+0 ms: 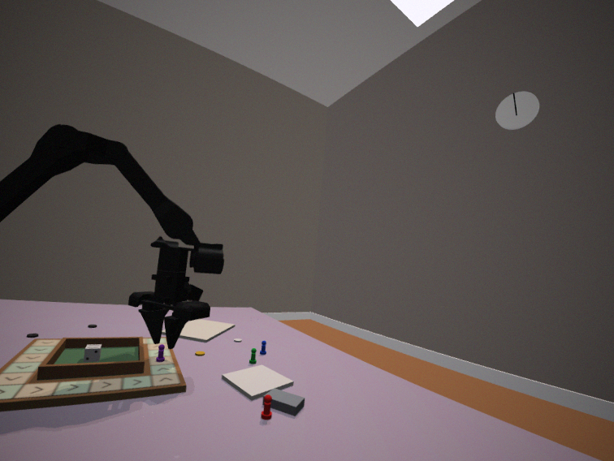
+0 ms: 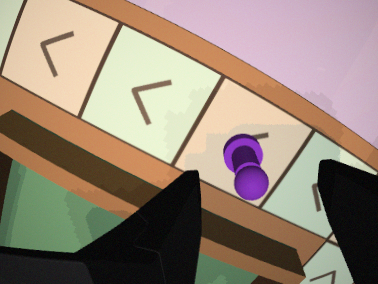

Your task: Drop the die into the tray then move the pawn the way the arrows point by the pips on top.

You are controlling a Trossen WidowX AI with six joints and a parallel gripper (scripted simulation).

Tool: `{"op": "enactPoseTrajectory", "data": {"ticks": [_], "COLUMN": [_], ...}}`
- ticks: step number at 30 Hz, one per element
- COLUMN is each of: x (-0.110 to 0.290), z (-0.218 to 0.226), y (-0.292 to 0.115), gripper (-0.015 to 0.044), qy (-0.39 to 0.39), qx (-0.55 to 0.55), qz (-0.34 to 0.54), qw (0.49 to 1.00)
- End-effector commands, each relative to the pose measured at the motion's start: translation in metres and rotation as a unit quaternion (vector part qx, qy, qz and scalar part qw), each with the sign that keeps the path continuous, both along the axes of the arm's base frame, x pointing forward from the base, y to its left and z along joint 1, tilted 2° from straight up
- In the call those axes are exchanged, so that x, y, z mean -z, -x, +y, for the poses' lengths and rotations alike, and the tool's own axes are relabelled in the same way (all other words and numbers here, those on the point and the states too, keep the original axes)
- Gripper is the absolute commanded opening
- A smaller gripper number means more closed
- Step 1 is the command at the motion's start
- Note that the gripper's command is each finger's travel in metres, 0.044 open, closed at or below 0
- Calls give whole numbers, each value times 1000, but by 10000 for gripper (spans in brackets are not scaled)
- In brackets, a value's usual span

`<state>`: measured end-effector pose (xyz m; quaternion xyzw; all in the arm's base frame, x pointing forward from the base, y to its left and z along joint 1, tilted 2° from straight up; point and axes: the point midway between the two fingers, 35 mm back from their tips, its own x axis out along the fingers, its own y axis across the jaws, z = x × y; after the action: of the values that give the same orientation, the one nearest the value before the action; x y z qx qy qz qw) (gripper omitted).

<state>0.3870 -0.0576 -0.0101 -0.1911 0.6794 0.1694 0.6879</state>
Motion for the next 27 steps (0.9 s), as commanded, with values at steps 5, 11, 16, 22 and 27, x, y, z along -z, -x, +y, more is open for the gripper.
{"op": "enactPoseTrajectory", "data": {"ticks": [5, 11, 16, 22, 27], "x": [18, 22, 22, 22, 12], "z": [0, 0, 0, 0, 0], "y": [3, 3, 3, 3, 1], "gripper": [200, 174, 43, 3, 0], "qy": [-2, -2, -2, -2, -2], "qx": [-2, -2, -2, -2, -2], "qz": [7, 7, 7, 7, 6], "qw": [1000, 1000, 1000, 1000, 1000]}}
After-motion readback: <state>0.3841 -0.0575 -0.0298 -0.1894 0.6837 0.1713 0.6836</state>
